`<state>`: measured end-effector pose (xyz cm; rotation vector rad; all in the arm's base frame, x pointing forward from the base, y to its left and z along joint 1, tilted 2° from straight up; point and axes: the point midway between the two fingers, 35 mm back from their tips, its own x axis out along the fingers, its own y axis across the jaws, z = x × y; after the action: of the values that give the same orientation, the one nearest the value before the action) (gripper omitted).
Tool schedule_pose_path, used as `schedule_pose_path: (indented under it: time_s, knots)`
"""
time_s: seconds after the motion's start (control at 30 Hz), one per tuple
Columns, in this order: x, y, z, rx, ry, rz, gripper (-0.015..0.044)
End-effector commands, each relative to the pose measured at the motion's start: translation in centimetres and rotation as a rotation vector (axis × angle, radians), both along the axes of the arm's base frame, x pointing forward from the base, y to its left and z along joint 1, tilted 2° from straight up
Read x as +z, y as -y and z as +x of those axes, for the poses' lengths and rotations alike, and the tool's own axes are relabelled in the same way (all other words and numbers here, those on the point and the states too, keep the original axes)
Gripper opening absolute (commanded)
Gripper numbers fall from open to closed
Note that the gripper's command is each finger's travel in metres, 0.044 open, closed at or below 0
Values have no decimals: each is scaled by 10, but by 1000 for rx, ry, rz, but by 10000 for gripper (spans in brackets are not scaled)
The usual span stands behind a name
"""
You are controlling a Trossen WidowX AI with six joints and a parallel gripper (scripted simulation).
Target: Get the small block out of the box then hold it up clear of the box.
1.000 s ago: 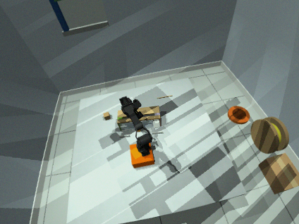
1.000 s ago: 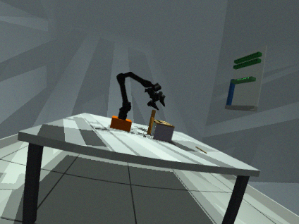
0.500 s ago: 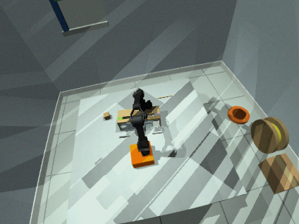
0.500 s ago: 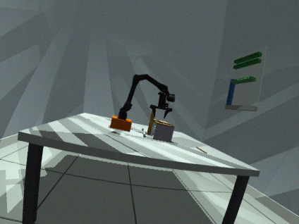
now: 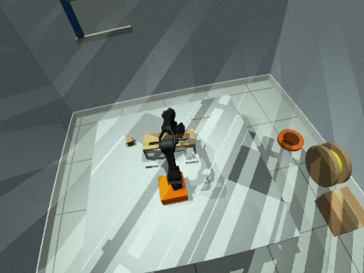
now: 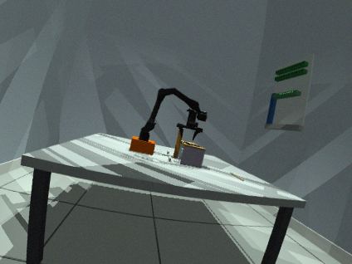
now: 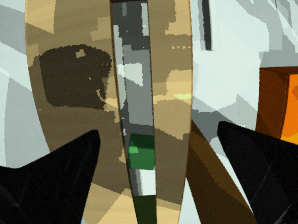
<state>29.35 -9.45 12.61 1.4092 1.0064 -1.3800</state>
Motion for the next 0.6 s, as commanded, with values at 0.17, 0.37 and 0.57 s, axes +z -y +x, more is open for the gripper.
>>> schedule_pose_path:
  time_s: [0.17,0.37,0.57]
  knots:
    - [1,-14,7,-3,4,5,400]
    - [1,-22,11,-3,4,6,400]
    - [1,-32,14,-3,4,7,400]
